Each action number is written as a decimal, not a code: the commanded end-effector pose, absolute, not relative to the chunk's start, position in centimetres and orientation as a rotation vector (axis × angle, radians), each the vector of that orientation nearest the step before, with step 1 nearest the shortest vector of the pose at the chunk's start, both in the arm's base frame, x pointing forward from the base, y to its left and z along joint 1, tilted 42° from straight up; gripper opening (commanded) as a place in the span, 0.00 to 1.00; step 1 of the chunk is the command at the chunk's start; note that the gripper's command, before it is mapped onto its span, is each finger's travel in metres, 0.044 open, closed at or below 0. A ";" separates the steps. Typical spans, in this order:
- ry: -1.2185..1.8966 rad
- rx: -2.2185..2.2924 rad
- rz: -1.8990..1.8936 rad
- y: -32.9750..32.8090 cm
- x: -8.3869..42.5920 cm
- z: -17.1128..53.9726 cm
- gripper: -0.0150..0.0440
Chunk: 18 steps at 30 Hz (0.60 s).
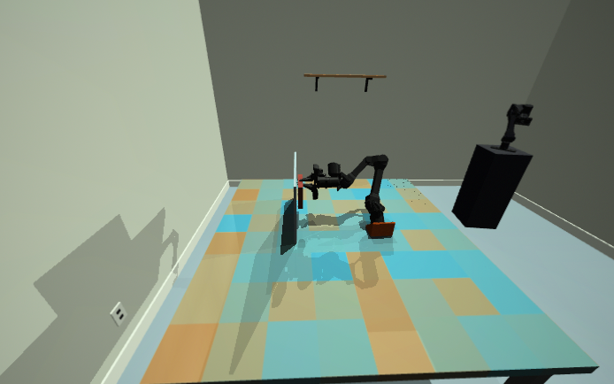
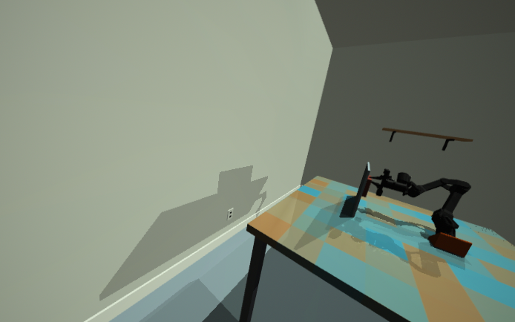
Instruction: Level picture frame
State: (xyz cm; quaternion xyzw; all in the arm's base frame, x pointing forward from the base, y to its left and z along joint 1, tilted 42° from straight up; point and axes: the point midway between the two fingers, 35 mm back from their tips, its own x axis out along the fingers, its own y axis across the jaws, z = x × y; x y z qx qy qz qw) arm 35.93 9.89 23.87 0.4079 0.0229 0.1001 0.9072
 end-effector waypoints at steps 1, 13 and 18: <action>0.051 0.859 0.205 9.9 35.9 23.9 0.25; 0.048 0.847 0.207 9.9 35.9 23.9 0.69; 0.042 0.783 0.207 9.5 33.9 24.3 0.69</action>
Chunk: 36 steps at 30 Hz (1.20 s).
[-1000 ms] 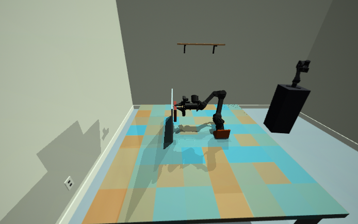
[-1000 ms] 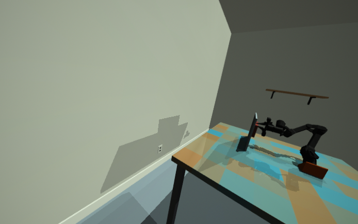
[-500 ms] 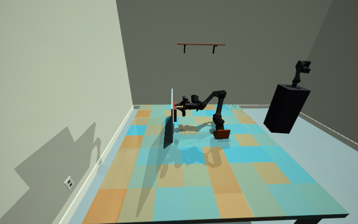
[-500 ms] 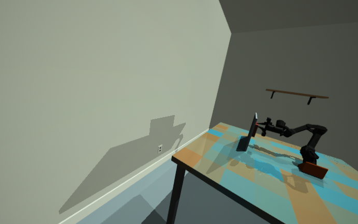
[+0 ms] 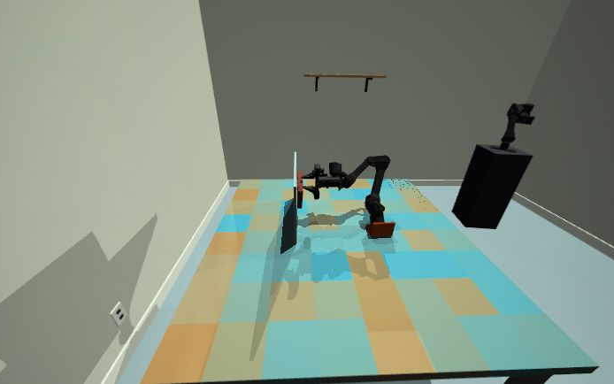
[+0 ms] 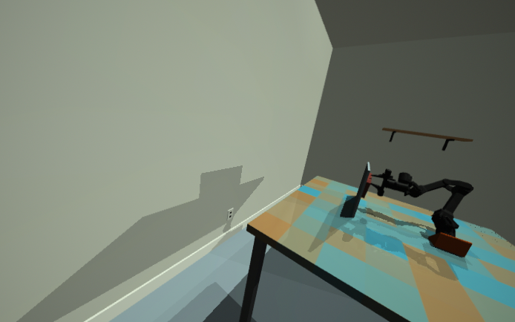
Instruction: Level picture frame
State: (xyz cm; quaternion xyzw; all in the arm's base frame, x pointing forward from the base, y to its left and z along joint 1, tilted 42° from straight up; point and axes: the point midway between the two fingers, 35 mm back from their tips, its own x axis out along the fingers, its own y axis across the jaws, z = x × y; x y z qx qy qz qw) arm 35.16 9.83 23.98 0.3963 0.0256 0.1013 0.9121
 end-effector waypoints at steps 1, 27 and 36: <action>0.040 0.757 0.208 9.3 33.1 24.4 0.69; 0.024 0.517 0.215 11.5 22.5 26.8 0.69; 0.025 0.512 0.208 11.4 22.2 26.9 0.69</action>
